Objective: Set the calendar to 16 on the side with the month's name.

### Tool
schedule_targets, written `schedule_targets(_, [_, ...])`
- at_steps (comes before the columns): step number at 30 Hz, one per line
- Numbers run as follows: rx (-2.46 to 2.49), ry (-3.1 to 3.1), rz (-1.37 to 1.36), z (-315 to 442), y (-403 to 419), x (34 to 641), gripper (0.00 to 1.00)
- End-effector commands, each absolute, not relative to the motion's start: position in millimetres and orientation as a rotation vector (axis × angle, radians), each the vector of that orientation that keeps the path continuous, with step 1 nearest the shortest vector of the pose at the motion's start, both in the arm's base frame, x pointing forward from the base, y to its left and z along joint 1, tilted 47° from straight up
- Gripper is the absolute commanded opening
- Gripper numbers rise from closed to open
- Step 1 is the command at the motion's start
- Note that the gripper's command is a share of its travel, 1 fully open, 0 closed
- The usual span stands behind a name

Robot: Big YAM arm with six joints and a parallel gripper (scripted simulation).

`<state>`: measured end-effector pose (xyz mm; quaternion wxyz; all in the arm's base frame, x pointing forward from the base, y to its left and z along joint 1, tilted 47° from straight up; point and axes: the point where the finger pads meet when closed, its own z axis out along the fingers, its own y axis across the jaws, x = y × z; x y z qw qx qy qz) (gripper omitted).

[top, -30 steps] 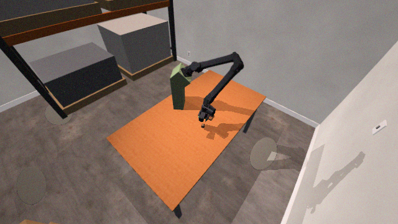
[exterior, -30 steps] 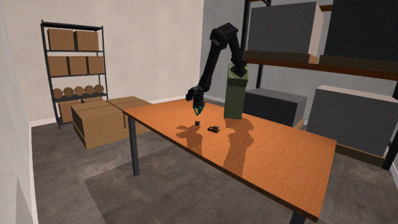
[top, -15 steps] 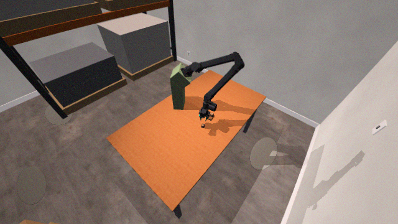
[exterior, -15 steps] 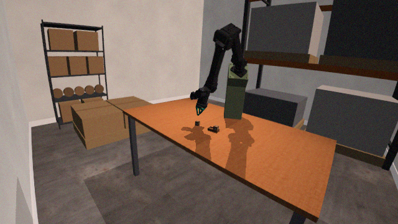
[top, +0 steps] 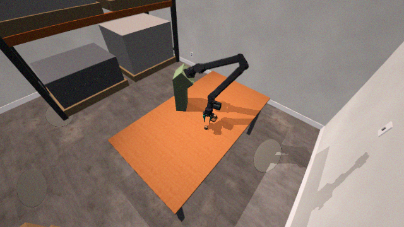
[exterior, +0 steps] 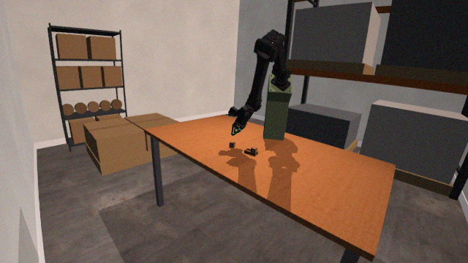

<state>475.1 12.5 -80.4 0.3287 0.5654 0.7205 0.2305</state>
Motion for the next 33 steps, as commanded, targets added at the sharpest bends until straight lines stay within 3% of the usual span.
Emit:
schedule_targets(1, [1.506,1.870,0.616,-86.5,19.6,472.1,0.47])
schedule_targets(15, [1.505,1.669,0.408,-85.9,22.0,474.5,0.47])
schedule_targets(33, [1.522,1.664,0.384,-89.1,13.6,470.3,0.47])
